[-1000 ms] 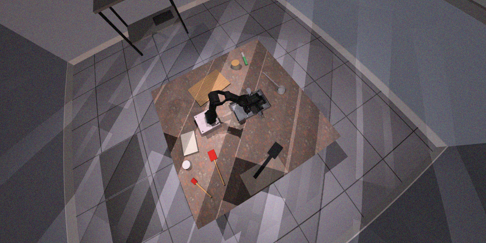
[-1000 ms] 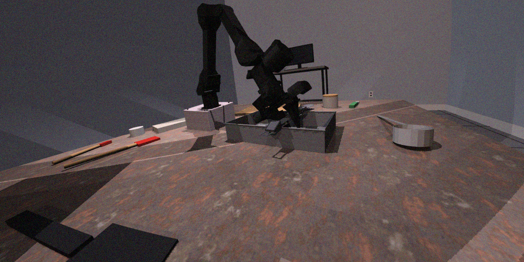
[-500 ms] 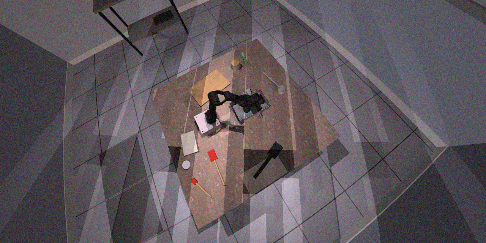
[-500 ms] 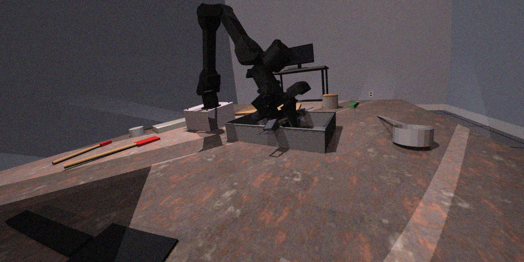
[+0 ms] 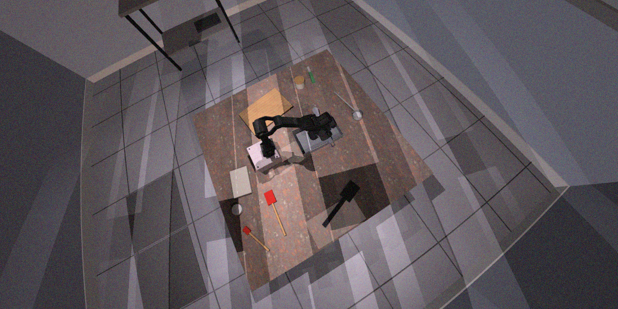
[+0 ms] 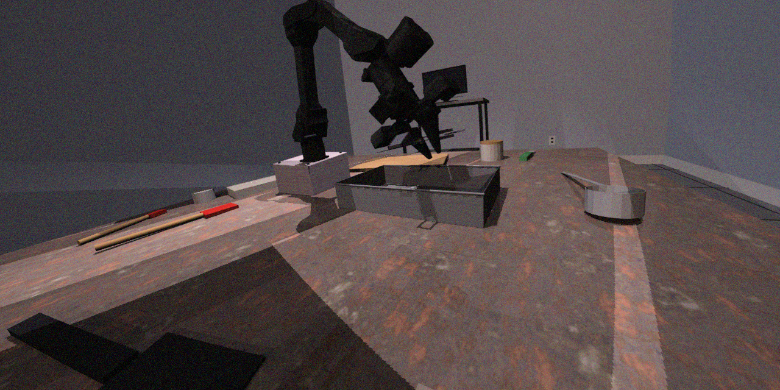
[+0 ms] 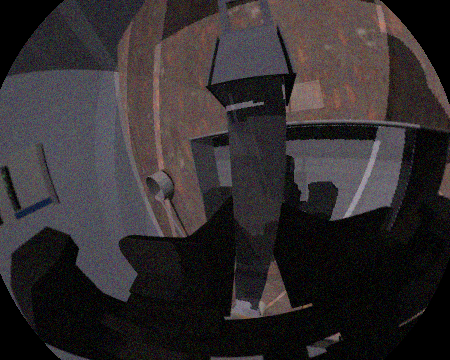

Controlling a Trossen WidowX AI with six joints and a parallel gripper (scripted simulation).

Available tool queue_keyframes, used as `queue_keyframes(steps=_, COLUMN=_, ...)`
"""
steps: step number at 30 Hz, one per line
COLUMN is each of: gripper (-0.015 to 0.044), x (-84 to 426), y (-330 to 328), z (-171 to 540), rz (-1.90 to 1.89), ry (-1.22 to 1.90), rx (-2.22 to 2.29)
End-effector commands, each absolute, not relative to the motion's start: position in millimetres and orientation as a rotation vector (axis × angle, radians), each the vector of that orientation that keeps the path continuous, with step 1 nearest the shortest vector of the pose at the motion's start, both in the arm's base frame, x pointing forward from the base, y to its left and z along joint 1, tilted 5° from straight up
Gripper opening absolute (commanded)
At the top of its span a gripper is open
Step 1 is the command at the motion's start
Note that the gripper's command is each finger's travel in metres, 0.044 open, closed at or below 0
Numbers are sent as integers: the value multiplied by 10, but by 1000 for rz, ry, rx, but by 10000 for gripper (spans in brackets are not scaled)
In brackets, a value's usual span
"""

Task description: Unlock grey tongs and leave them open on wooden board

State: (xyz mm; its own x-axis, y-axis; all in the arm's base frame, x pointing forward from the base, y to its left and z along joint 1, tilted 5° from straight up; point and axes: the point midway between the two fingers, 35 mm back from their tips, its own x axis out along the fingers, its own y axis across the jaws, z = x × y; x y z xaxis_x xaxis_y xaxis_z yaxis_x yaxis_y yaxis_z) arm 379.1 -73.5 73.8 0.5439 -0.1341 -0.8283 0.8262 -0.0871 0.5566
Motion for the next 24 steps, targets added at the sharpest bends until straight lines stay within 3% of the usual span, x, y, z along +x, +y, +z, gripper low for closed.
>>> queue_keyframes(steps=1, gripper=-150, x=3810, y=-732, z=792, rz=-888, ry=627, rx=1448)
queue_keyframes(steps=24, gripper=-150, x=3800, y=-691, z=726, rz=-1130, ry=874, rx=1375)
